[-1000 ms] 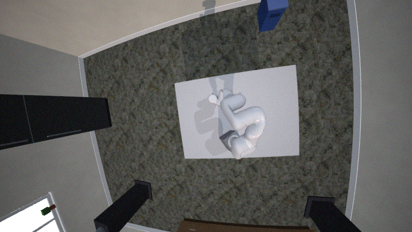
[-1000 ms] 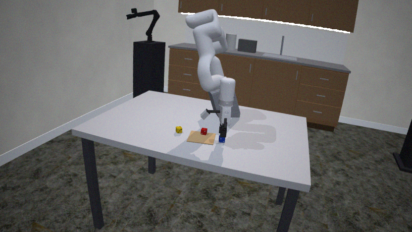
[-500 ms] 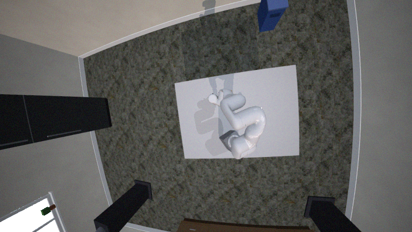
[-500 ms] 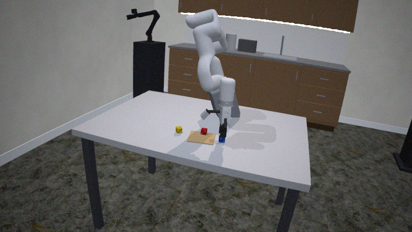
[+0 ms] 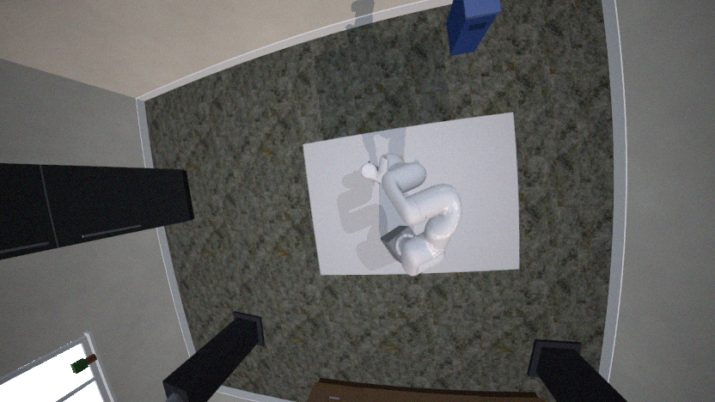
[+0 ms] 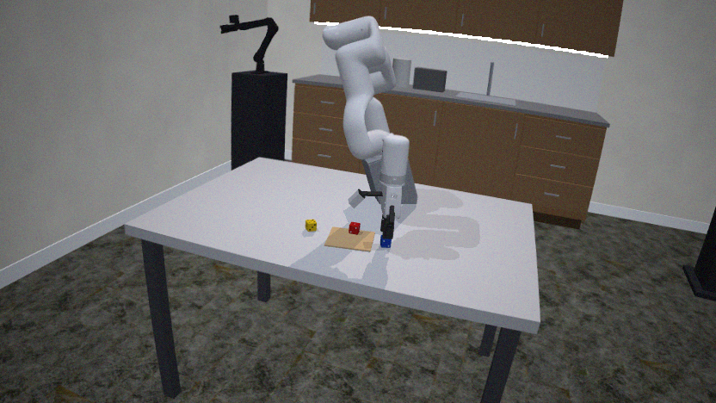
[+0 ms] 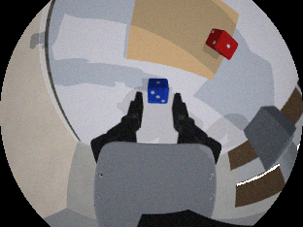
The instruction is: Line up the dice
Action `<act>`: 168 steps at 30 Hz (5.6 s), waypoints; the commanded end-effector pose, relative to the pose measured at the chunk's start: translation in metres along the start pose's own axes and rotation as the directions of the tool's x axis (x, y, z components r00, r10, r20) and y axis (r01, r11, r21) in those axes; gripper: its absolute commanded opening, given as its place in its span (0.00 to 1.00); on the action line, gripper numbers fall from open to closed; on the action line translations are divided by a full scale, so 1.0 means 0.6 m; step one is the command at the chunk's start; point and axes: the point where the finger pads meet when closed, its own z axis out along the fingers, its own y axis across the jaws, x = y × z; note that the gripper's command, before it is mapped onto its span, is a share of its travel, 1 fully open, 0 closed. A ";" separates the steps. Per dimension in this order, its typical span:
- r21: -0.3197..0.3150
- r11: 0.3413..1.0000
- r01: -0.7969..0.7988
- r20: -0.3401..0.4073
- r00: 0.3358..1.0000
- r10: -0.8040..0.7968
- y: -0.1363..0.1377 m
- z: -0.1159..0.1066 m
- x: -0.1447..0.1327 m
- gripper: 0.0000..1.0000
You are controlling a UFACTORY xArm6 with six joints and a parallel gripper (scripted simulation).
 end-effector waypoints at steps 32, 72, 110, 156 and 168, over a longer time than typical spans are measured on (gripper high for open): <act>0.003 1.000 0.000 0.000 1.000 0.000 -0.003 0.001 0.000 0.47; 0.003 1.000 0.000 0.000 1.000 0.000 -0.003 0.055 0.000 0.47; 0.003 1.000 0.000 0.000 1.000 0.000 -0.003 0.055 0.000 0.27; 0.003 1.000 0.000 0.000 1.000 0.000 -0.002 -0.111 0.000 0.27; 0.003 0.998 0.056 0.000 0.998 -0.056 0.000 -0.112 0.008 0.27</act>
